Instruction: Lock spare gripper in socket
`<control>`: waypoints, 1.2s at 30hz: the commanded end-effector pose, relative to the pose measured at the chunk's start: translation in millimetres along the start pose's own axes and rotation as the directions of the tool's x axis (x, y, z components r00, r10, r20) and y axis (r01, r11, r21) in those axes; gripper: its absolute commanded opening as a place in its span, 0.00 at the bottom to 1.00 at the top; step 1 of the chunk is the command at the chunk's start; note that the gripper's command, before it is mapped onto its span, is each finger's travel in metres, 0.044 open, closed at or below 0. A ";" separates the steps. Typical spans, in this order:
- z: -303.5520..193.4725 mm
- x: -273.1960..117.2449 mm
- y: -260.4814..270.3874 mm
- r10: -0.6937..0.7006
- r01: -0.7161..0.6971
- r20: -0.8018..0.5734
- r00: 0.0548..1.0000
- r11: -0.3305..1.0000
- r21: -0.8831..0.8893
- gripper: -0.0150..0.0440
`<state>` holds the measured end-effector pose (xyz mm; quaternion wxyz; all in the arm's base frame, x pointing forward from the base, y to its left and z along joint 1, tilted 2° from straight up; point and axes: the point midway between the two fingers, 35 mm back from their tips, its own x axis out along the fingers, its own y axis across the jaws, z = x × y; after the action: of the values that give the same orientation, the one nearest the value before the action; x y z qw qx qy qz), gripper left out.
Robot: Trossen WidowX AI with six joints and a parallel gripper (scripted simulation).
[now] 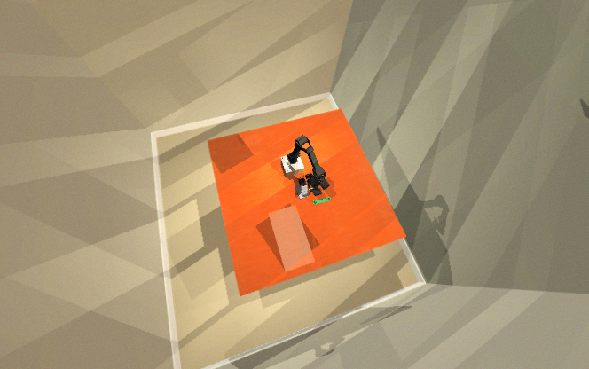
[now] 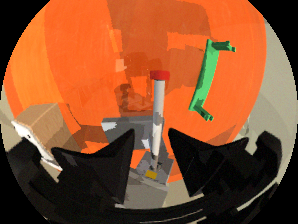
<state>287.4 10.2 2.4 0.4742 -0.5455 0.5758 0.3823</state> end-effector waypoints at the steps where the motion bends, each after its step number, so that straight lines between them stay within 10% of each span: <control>1: 4.2 -9.4 -1.3 -0.002 0.002 0.001 1.000 1.000 0.002 0.59; 36: 30.2 -65.0 6.8 0.034 -0.035 -0.020 0.999 0.999 -0.038 0.59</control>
<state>280.3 51.7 50.0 0.4496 -0.5483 0.5829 0.3968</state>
